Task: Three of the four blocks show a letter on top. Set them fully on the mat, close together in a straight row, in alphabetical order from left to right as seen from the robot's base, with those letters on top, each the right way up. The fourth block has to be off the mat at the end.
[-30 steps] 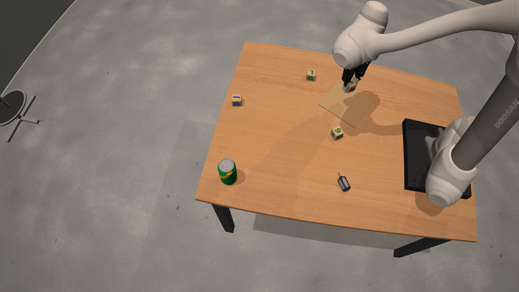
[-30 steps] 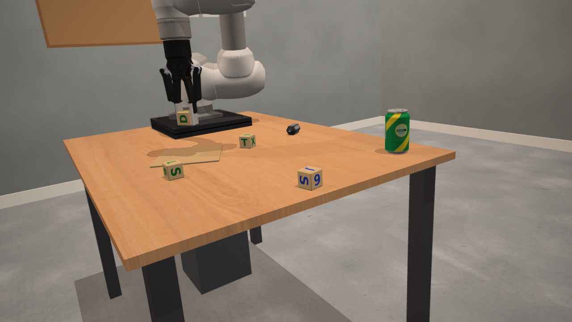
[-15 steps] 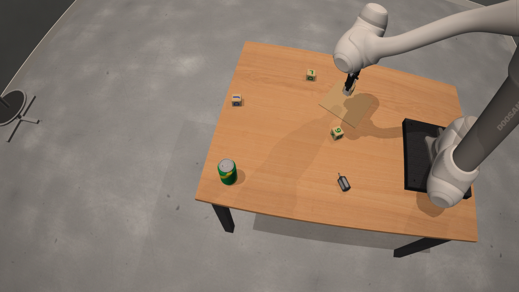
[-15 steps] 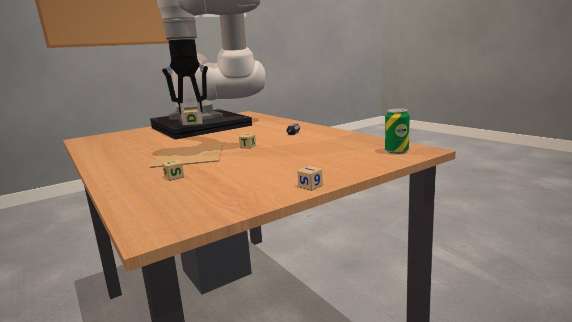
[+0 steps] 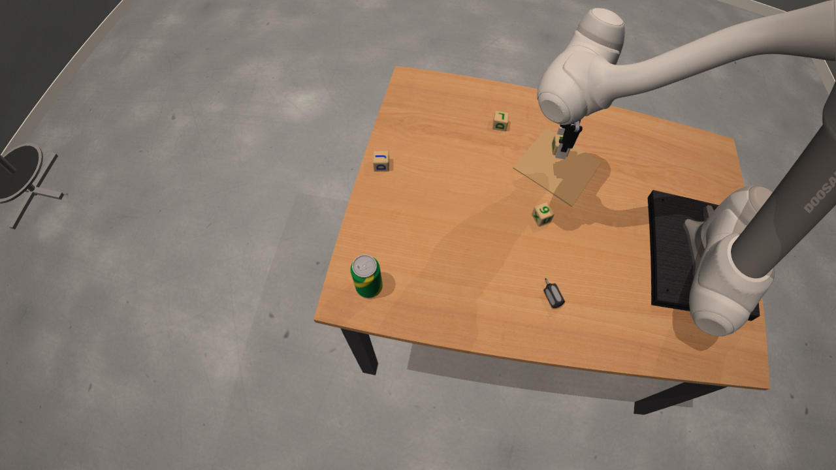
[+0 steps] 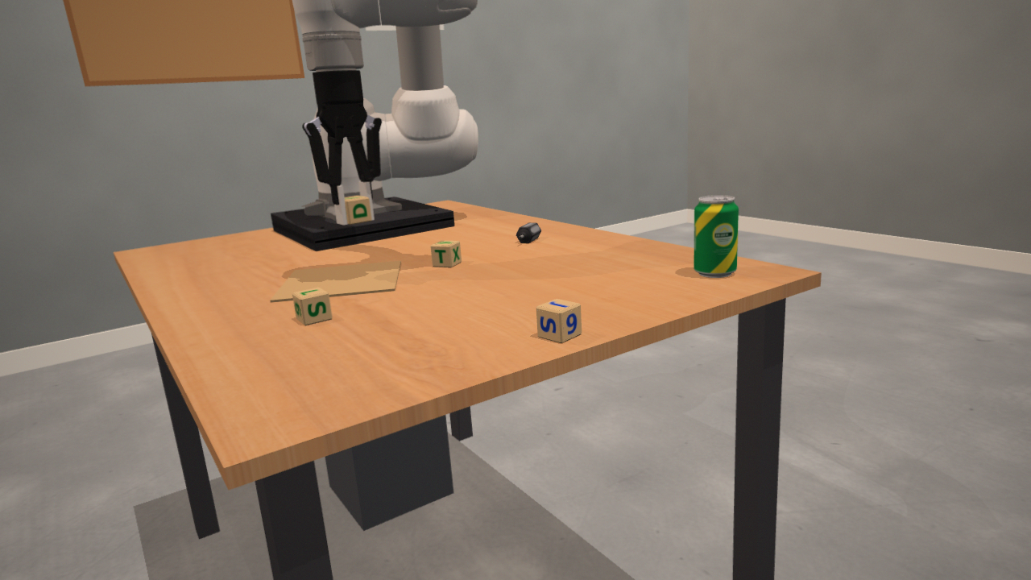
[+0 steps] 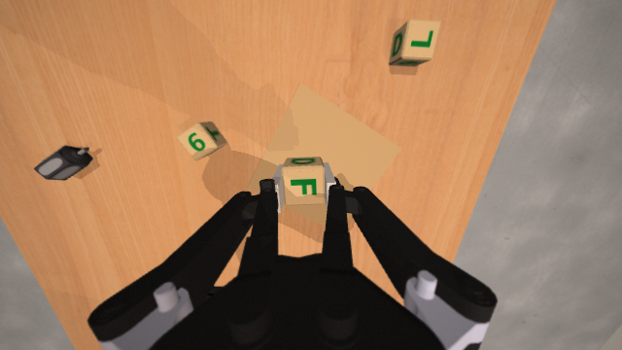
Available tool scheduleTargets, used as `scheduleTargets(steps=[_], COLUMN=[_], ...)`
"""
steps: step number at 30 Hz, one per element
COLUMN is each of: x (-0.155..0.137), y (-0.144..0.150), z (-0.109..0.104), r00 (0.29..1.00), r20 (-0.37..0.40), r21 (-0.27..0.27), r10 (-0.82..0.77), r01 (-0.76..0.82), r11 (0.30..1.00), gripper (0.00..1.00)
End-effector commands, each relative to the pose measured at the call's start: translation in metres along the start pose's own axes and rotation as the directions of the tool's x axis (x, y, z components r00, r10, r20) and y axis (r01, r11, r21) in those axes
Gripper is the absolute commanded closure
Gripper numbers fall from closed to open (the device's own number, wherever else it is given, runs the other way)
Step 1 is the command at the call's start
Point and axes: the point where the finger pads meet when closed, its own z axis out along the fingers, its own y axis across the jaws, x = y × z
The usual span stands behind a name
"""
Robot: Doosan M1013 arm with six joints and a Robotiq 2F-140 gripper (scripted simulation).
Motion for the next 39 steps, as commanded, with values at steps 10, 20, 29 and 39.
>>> scheduleTargets(steps=[10, 20, 29, 39], x=[0.003, 0.005, 0.006, 0.006], y=[-0.012, -0.021, -0.028, -0.029], z=[-0.001, -0.001, -0.001, -0.001], r00=[0.901, 0.717, 0.496, 0.477], r20=[-0.008, -0.009, -0.009, -0.009], r21=[0.005, 0.002, 0.0, -0.001], r10=[-0.434, -0.697, -0.868, -0.879], r01=[0.434, 0.697, 0.868, 0.879], r11=[0.901, 0.717, 0.496, 0.477], gripper=[0.69, 0.69, 0.69, 0.69])
